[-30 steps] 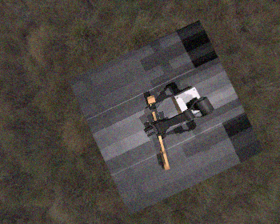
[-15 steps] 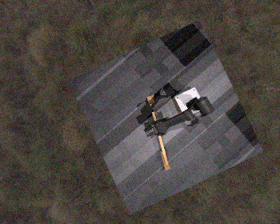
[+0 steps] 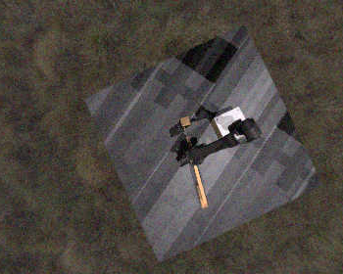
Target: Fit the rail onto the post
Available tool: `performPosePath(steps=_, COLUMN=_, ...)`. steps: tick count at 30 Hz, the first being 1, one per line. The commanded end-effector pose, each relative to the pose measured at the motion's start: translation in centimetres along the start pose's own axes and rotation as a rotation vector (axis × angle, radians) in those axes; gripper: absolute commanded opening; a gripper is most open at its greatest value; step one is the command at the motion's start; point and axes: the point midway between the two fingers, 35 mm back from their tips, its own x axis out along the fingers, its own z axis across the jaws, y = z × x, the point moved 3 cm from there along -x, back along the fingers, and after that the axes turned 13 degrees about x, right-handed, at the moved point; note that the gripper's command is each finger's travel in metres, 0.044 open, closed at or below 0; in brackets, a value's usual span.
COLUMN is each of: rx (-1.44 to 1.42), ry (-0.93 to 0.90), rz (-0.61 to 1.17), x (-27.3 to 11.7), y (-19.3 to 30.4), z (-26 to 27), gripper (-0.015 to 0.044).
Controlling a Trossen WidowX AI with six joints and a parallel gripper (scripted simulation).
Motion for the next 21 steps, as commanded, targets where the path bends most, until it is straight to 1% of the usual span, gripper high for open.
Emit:
performPosePath(steps=1, rx=-0.001, ry=0.002, rz=-0.002, x=-0.07, y=0.18, z=-0.03, gripper=0.0000)
performPosePath(steps=21, rx=-0.001, ry=0.002, rz=-0.001, x=-0.12, y=0.82, z=-0.11, gripper=0.0000)
